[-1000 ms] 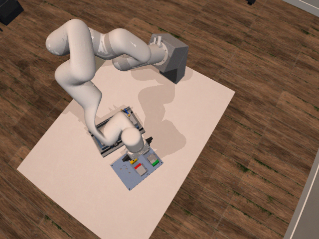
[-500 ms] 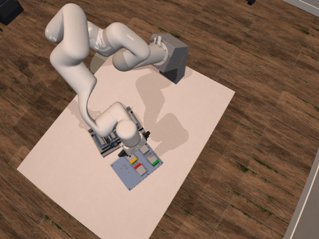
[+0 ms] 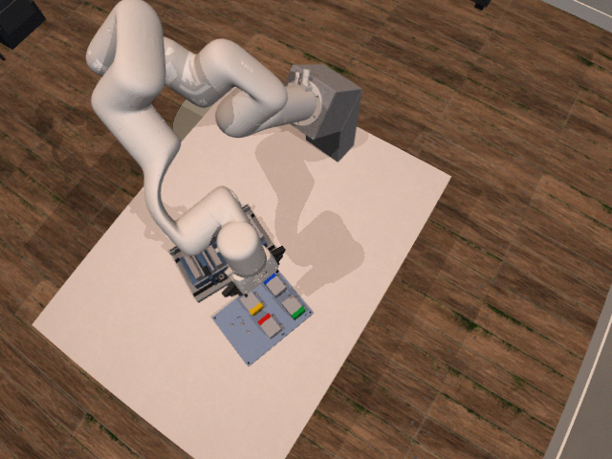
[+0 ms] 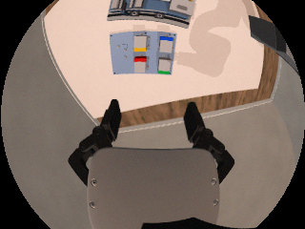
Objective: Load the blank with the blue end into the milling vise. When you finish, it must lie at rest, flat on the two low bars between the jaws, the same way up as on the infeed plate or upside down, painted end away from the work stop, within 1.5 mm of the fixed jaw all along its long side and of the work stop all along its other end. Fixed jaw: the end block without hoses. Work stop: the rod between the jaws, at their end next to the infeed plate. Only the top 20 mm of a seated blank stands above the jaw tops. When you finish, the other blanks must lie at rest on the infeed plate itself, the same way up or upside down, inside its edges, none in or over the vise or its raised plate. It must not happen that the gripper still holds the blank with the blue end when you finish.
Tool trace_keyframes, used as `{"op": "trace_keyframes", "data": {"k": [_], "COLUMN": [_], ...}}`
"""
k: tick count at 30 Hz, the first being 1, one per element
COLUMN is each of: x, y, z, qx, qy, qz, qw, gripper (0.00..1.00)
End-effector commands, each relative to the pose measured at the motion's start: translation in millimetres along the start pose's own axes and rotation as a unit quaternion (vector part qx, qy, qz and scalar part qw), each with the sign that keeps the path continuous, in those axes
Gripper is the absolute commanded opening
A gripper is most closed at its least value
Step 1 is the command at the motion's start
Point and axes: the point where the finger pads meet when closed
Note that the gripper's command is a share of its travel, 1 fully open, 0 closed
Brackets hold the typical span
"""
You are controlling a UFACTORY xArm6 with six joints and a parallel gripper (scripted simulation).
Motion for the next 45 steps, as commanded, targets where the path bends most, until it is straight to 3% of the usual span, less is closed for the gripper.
{"op": "trace_keyframes", "data": {"k": [1,45], "x": [-1,0], "y": [1,-16], "z": [0,5], "qx": [-0.001,-0.001], "qy": [0.0,0.0], "qz": [0.0,0.0], "qw": [1.0,1.0], "gripper": [1.0,1.0]}}
Point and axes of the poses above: the point where the finger pads meet when closed, its own y axis back along the fingers, its own x axis across the jaws, z = x × y, and after that the axes turned 8 degrees about -y, right-handed
